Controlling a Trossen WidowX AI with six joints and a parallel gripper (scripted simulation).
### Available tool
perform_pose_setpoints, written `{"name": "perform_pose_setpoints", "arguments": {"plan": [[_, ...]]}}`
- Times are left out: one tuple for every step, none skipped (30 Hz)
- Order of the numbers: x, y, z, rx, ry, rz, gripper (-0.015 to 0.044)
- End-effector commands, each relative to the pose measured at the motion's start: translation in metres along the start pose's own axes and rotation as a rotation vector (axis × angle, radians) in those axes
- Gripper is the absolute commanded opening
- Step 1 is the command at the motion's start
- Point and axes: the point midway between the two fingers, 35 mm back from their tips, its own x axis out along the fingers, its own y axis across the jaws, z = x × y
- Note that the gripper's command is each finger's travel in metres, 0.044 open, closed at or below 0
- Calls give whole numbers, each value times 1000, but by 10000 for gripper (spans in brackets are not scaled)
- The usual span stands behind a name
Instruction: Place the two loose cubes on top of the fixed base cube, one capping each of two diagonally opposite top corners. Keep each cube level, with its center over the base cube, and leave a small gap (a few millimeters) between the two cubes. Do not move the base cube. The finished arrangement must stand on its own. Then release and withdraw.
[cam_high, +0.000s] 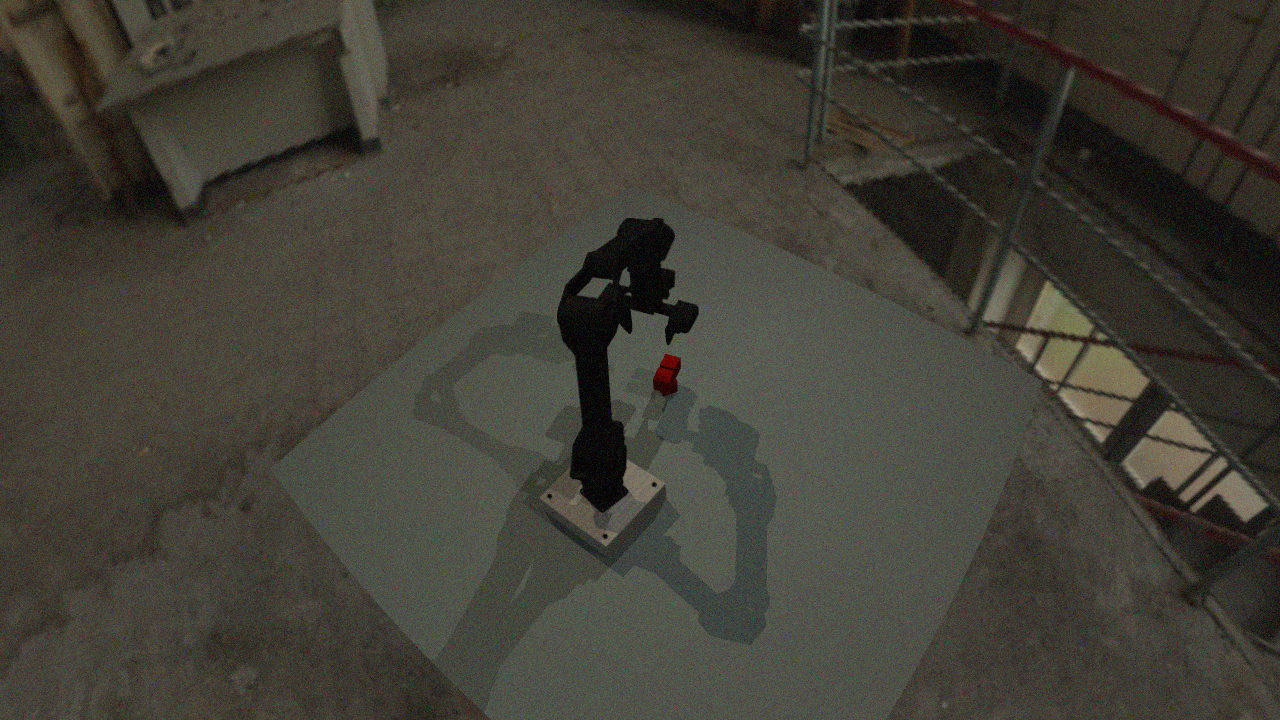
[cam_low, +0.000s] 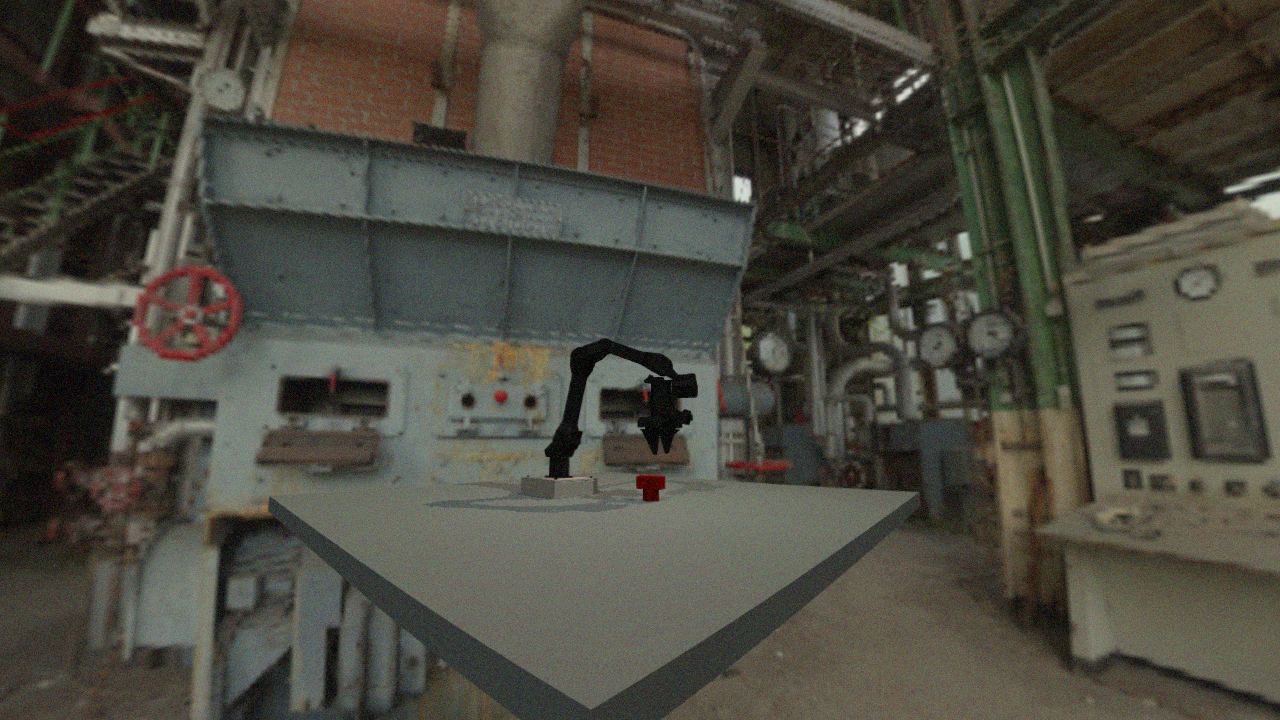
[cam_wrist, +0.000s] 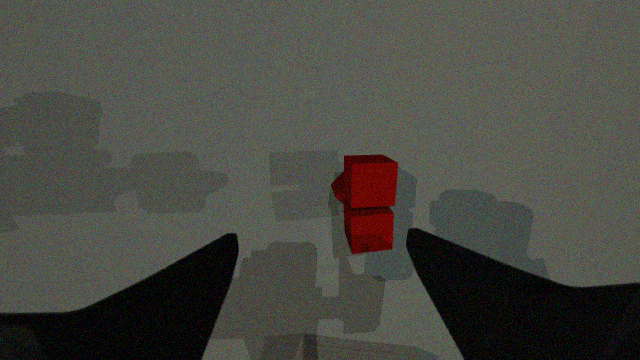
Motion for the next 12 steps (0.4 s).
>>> {"name": "perform_pose_setpoints", "arguments": {"plan": [[-2,52,-17,-13,4,2,400],[-2,66,-23,-13,4,3,400],[-2,76,-28,-13,5,4,400],[-2,82,-31,-13,5,5,400],[-3,84,-32,-13,5,5,400],[-3,84,-32,-13,5,5,400],[-3,84,-32,-13,5,5,400],[-3,84,-32,-13,5,5,400],[-3,84,-32,-13,5,5,400],[-3,84,-32,-13,5,5,400],[-3,84,-32,-13,5,5,400],[-3,84,-32,-13,5,5,400]]}}
